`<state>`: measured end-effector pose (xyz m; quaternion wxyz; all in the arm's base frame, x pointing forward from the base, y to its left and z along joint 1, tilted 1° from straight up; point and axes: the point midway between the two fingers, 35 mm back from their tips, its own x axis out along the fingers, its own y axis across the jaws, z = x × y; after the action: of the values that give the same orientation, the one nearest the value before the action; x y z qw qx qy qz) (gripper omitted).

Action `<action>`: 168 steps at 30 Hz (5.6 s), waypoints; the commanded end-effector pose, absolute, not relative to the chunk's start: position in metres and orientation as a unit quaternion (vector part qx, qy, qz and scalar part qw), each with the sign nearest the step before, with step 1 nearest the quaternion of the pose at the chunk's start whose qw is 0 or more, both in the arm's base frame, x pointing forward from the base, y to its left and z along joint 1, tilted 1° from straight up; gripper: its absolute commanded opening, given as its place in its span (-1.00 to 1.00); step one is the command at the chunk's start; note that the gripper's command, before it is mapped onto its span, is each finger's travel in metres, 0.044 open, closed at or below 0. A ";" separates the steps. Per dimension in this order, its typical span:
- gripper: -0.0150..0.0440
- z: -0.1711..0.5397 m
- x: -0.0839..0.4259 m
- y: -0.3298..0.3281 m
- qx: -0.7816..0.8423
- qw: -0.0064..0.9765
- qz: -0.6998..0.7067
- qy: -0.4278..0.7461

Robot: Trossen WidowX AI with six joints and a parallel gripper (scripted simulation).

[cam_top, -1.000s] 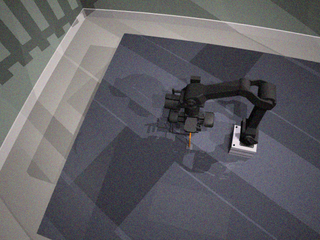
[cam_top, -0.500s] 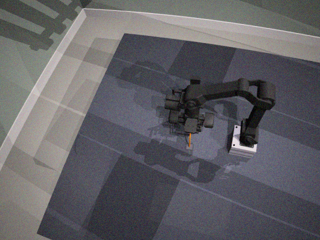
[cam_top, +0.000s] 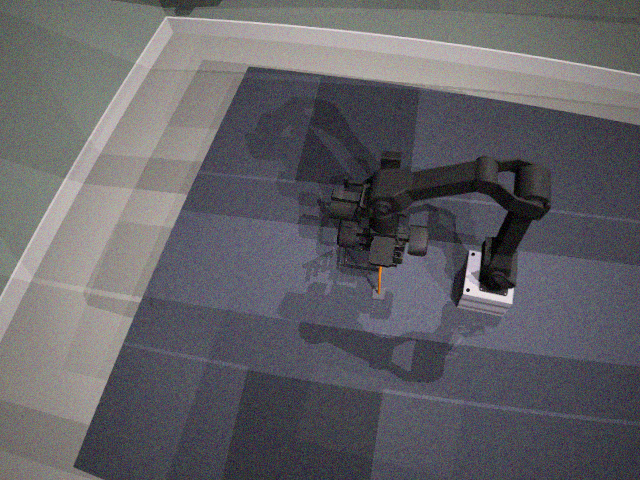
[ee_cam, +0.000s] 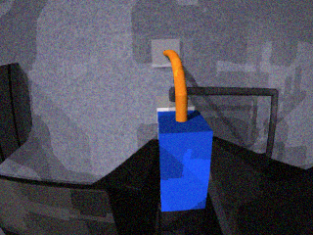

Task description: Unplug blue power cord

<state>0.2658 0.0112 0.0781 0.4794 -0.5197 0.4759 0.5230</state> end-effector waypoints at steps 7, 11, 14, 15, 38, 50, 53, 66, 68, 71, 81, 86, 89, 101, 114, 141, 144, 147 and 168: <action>-0.49 0.078 0.266 0.025 -0.520 0.480 0.523 0.475; -0.49 0.078 0.266 0.032 -0.520 0.480 0.523 0.475; -0.49 0.078 0.266 0.036 -0.520 0.480 0.523 0.475; -0.49 0.078 0.266 0.038 -0.520 0.480 0.523 0.475; -0.49 0.078 0.258 0.075 -0.520 0.479 0.524 0.475; 0.05 0.079 0.261 0.059 -0.515 0.482 0.516 0.486; 0.05 0.079 0.261 0.059 -0.515 0.482 0.516 0.486; 0.05 0.088 0.262 0.053 -0.521 0.478 0.524 0.475; 0.05 0.088 0.262 0.050 -0.521 0.478 0.524 0.475; 0.05 0.088 0.263 0.045 -0.521 0.478 0.524 0.475; 0.05 0.088 0.265 0.029 -0.522 0.477 0.523 0.476; 0.05 0.088 0.265 0.020 -0.522 0.477 0.523 0.476; 0.05 0.088 0.265 0.017 -0.522 0.477 0.523 0.476; 0.05 0.076 0.265 0.016 -0.522 0.477 0.523 0.476; -0.44 0.078 0.265 0.017 -0.521 0.479 0.522 0.477; -0.49 0.079 0.264 0.053 -0.520 0.479 0.523 0.475; -0.49 0.079 0.263 0.058 -0.520 0.479 0.523 0.475; -0.49 0.079 0.262 0.063 -0.520 0.479 0.524 0.475; 0.05 0.079 0.259 0.067 -0.516 0.482 0.518 0.483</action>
<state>0.2591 0.0680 0.0789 0.4835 -0.5143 0.4820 0.5190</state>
